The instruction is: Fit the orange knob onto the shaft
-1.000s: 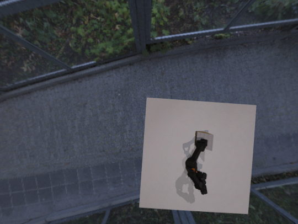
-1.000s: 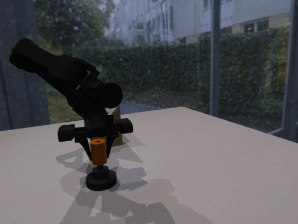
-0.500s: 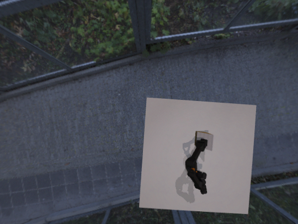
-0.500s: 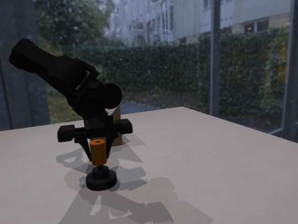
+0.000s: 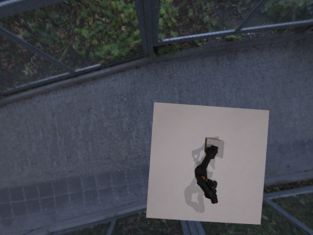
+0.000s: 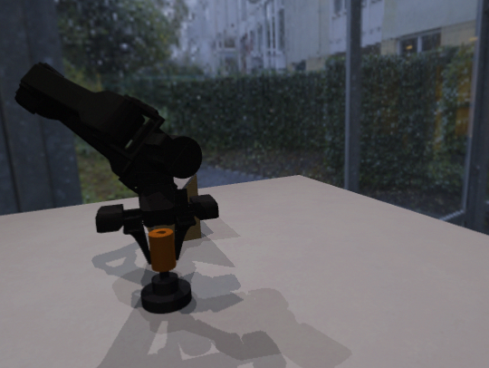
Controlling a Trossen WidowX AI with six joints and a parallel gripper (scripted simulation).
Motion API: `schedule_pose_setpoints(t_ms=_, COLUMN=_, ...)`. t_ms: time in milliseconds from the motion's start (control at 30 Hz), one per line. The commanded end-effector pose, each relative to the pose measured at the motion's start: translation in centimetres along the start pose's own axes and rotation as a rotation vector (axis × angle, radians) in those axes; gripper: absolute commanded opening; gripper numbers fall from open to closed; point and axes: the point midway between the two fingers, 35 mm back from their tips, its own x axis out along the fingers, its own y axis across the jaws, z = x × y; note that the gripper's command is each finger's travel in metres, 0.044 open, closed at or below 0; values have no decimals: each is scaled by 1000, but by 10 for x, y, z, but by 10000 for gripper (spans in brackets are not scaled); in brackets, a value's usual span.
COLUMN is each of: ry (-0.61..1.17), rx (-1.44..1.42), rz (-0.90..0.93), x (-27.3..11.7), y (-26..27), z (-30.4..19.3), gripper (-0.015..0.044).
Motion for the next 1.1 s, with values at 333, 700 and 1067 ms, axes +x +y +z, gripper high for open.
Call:
schedule_pose_setpoints(t_ms=333, ry=-7, rx=7, rz=0, x=2, y=-2, z=3, gripper=0)
schedule_pose_setpoints(t_ms=700, ry=-7, rx=7, rz=0, x=2, y=-2, z=3, gripper=0)
schedule_pose_setpoints(t_ms=1067, ry=-7, rx=-117, rz=0, x=-3, y=0, z=0, gripper=0)
